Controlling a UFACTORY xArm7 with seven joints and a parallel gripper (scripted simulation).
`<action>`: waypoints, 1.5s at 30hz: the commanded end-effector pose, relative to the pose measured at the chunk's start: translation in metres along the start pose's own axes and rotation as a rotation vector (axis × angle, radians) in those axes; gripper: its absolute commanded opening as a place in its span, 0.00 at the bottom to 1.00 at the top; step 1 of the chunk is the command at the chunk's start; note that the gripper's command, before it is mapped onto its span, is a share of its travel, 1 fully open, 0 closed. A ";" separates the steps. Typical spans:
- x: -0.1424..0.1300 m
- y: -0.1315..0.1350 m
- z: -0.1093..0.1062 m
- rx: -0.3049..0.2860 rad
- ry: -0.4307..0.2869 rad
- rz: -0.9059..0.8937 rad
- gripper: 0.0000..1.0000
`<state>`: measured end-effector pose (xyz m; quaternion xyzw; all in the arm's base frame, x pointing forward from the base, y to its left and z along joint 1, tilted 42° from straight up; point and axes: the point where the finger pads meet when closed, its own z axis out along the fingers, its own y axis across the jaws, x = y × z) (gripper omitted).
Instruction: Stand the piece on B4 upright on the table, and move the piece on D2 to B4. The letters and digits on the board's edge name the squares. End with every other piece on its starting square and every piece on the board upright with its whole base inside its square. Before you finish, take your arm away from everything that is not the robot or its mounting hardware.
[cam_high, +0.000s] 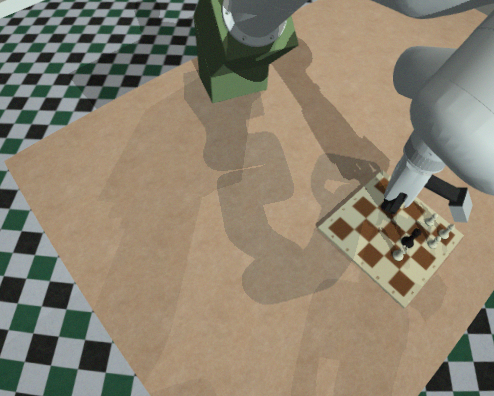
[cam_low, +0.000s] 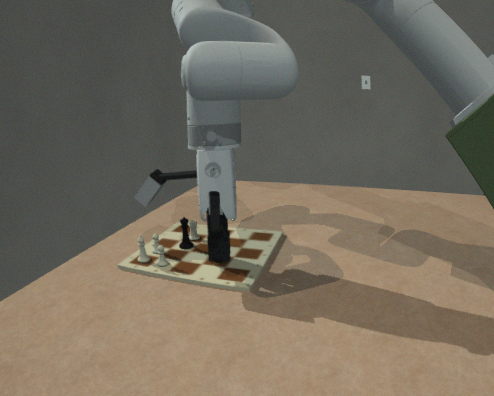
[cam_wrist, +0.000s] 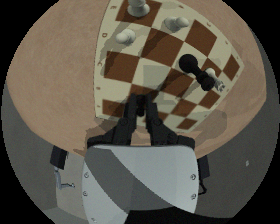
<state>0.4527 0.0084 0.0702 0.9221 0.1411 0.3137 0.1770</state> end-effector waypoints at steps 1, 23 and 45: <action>0.001 0.000 -0.001 0.000 0.002 -0.001 0.00; 0.001 0.000 -0.001 0.000 0.002 -0.001 0.00; 0.001 0.000 -0.061 0.000 0.002 -0.001 0.00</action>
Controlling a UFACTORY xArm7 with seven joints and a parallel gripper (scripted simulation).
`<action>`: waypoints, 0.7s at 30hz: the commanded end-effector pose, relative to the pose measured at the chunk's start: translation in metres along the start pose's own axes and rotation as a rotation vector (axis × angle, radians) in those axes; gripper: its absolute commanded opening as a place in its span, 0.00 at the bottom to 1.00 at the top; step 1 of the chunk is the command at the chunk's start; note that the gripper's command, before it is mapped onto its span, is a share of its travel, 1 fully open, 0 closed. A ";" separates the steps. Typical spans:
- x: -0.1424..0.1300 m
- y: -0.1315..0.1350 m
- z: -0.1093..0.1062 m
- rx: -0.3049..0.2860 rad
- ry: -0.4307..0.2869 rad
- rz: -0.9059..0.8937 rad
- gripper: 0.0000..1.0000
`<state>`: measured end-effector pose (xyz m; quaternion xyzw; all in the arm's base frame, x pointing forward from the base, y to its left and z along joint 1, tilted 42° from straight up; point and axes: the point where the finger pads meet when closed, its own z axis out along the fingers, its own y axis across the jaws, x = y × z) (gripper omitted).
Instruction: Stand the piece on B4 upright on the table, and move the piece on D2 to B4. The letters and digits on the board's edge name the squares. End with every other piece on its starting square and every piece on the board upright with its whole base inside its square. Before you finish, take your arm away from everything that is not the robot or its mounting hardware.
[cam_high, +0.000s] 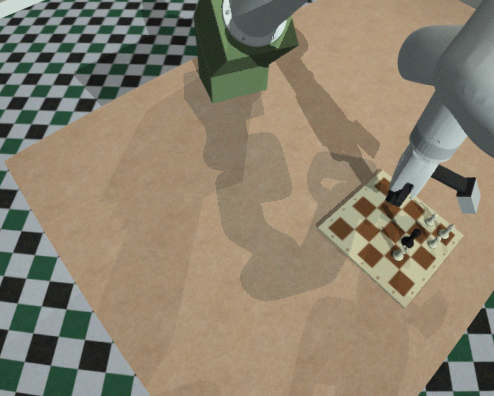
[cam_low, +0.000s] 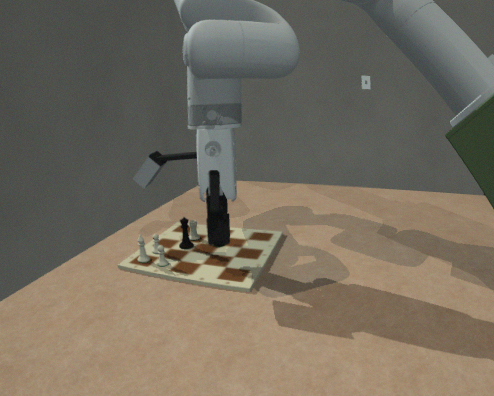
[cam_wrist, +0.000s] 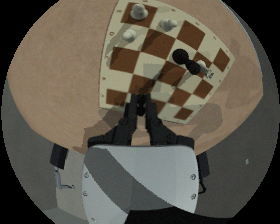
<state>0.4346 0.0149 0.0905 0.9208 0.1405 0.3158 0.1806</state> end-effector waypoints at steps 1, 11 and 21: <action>0.001 0.000 -0.039 0.009 -0.002 0.000 0.00; 0.002 0.000 -0.065 0.009 -0.001 0.000 0.00; 0.001 0.000 -0.073 0.009 -0.002 0.000 0.00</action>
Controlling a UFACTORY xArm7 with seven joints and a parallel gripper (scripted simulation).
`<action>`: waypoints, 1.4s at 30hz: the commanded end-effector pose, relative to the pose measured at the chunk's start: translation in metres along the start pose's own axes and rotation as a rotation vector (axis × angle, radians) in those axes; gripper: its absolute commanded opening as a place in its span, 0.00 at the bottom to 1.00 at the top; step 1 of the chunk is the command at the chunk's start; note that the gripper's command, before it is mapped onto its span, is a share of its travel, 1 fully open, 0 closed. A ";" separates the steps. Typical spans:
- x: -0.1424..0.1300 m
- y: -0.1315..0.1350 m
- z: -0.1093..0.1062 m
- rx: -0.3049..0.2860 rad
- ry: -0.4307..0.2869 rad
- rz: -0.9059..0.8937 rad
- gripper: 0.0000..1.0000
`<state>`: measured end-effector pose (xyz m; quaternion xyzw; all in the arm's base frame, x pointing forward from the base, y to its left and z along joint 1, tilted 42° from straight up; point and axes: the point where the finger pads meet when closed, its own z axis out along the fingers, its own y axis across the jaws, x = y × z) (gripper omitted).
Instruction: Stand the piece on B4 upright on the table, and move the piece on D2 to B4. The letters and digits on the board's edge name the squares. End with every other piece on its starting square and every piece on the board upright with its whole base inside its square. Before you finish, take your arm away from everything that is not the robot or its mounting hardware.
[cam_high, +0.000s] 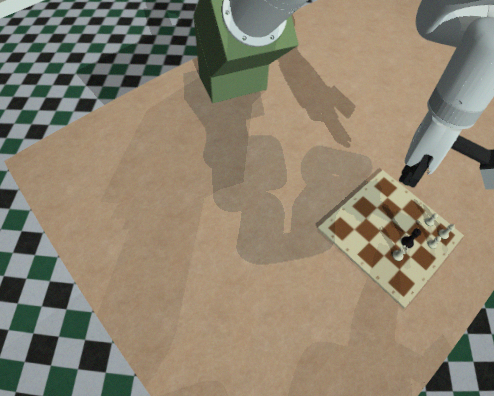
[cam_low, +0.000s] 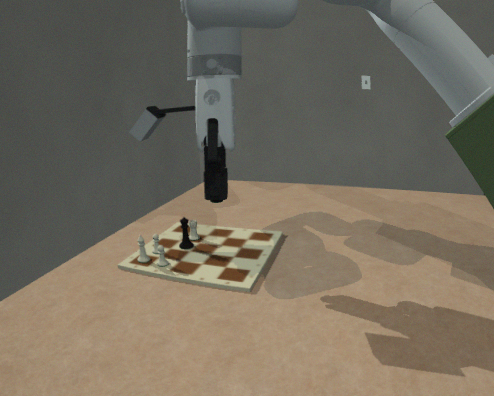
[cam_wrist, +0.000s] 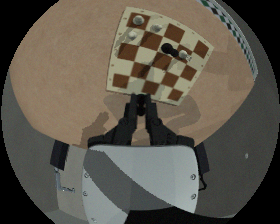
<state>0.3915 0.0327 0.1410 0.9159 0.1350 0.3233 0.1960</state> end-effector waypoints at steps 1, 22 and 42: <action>0.001 0.001 -0.004 0.044 -0.012 -0.002 0.00; 0.036 -0.082 -0.003 0.037 -0.008 0.291 0.00; 0.034 -0.094 -0.001 0.042 -0.019 0.320 0.00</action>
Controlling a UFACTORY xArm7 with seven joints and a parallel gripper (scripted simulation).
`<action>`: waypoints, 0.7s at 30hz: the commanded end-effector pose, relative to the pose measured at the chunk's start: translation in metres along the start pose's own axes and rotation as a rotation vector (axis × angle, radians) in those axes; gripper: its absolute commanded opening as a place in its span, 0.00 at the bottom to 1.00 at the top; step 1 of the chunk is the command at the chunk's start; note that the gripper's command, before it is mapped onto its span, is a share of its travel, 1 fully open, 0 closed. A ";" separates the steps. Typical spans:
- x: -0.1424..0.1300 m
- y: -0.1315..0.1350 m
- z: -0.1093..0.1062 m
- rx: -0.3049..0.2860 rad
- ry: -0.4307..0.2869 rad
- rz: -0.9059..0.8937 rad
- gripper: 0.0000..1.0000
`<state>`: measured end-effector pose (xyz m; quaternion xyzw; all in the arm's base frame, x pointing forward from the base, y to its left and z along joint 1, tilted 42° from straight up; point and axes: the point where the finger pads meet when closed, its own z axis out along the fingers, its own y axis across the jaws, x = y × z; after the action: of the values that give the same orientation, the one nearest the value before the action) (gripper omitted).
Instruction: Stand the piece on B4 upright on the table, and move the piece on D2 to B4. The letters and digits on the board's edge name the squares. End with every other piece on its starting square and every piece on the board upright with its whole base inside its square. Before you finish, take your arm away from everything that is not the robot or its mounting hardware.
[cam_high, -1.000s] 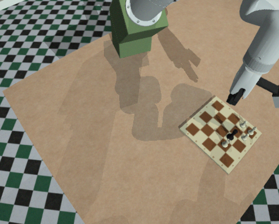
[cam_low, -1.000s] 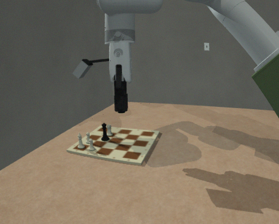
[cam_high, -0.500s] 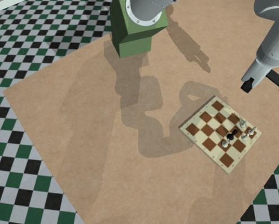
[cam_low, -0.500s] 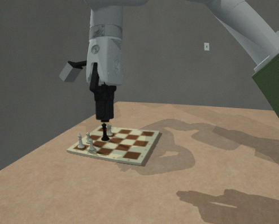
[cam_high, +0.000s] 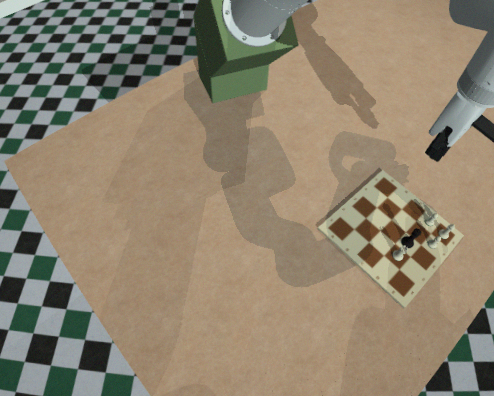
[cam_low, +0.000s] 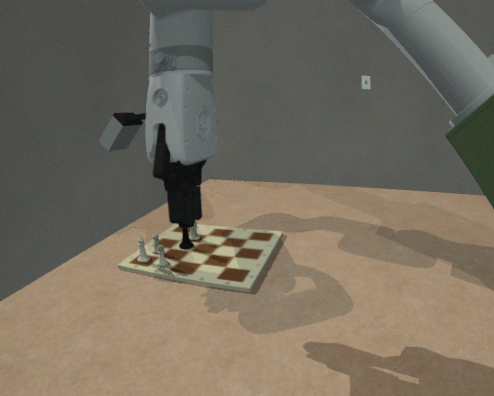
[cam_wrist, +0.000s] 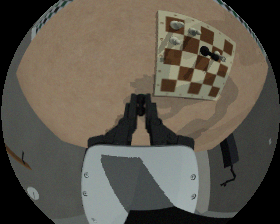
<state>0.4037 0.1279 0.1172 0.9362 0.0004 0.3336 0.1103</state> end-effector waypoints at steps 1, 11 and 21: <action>0.002 -0.001 0.001 -0.032 0.010 0.008 0.00; 0.003 0.000 0.033 -0.032 0.010 0.008 0.00; 0.004 0.001 0.071 -0.032 0.010 0.008 0.00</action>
<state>0.4372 0.1156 0.0801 0.9335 -0.0079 0.3363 0.1241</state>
